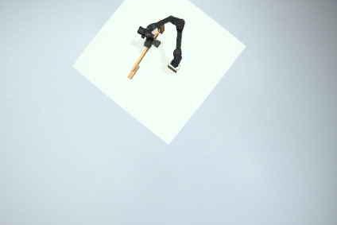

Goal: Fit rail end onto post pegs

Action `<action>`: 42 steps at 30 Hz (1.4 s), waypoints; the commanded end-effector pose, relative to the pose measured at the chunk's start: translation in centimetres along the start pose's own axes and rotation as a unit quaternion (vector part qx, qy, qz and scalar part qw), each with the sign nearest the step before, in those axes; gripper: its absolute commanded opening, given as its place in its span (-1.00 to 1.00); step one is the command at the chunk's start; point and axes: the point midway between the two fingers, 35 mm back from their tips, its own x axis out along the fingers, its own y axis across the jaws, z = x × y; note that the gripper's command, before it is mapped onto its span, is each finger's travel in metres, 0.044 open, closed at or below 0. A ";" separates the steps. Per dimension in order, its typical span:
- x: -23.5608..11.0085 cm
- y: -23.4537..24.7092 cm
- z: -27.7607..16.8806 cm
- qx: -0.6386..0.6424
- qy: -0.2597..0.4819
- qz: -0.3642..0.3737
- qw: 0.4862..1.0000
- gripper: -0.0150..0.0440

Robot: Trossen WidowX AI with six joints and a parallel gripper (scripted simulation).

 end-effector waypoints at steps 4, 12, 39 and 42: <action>-0.4 -0.3 -0.3 -0.002 -0.001 -0.005 1.000 -0.49; -0.4 -0.3 -0.6 -0.002 -0.001 -0.005 1.000 -0.49; -0.3 -0.4 -1.4 -0.002 -0.001 -0.005 1.000 -0.49; -0.4 -0.4 -1.5 -0.002 -0.001 -0.005 1.000 -0.49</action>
